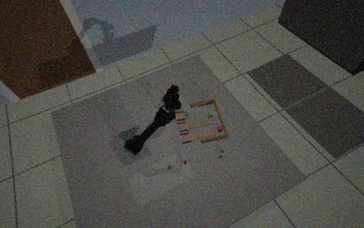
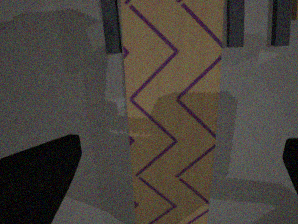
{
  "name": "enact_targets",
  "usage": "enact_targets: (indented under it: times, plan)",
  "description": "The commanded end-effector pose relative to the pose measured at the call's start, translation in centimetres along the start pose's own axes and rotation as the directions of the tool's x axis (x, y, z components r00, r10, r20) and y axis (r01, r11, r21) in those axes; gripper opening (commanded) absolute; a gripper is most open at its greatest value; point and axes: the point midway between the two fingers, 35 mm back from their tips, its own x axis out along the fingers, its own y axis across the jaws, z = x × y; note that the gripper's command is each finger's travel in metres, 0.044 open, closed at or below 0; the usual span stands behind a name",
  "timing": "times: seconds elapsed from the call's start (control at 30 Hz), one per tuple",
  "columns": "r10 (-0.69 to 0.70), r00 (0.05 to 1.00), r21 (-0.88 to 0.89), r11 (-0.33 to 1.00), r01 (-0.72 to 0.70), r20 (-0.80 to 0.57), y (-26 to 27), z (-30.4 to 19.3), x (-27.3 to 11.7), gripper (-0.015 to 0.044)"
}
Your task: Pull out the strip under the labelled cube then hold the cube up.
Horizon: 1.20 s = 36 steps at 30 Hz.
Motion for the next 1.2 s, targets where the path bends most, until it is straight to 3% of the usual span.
enact_targets:
  times: [0.0, 1.03, 1.17]
  plan:
    - [-0.003, 1.0, -0.001, 1.0, 0.003, 0.006, 0.1, 1.5, -0.2, 0.044]
    - [-0.004, 1.0, 0.002, 1.0, 0.003, 0.01, 0.7, 12.0, -1.7, 0.044]
    - [-0.003, 1.0, 0.002, 1.0, 0.003, 0.01, 0.7, 12.0, -1.3, 0.0335]
